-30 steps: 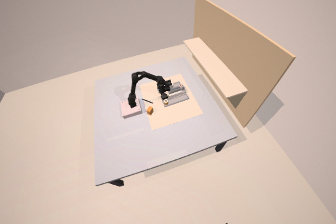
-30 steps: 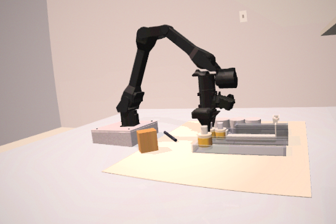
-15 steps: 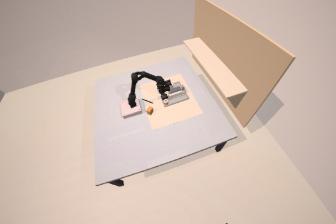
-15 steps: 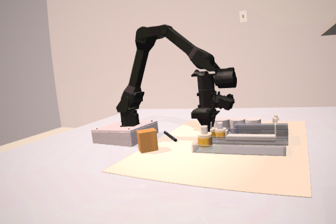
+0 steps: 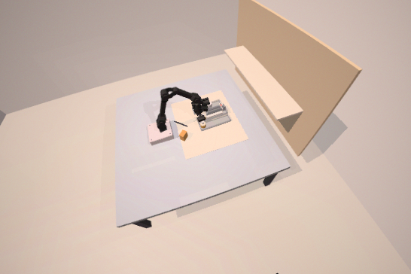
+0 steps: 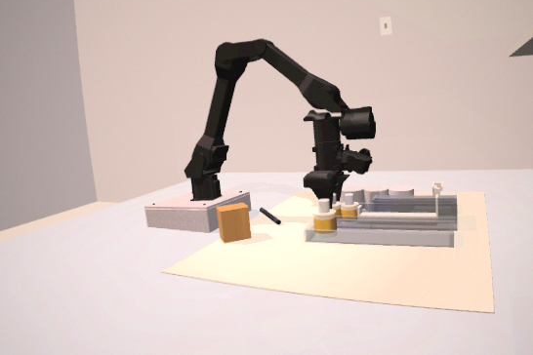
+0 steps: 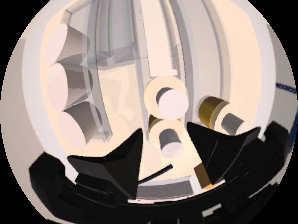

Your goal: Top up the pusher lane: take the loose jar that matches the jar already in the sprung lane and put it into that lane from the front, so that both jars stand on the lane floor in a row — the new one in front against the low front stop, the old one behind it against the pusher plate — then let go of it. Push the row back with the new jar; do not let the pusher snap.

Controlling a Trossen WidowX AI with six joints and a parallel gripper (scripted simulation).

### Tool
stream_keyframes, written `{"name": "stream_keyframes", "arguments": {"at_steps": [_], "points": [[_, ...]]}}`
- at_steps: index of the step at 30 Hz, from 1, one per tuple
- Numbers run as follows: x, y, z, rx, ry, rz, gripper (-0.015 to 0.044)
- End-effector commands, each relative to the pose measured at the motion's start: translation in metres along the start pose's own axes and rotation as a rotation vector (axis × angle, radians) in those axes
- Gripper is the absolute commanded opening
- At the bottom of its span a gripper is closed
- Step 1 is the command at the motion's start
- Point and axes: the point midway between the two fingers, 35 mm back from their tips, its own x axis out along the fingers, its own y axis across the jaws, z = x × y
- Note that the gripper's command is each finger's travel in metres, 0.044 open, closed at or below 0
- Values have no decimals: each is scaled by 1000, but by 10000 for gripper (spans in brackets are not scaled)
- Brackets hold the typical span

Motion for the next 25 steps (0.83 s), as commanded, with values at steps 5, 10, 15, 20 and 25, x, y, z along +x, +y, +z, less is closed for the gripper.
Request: {"name": "stream_keyframes", "arguments": {"at_steps": [5,10,15,20,25], "points": [[-19,0,0,3,0,-1,289],[-20,0,-1,3,1,-1,289],[-21,0,-14,3,2,-1,289],[-22,0,-31,3,3,-1,289],[-22,0,-48,3,5,-1,289]]}}
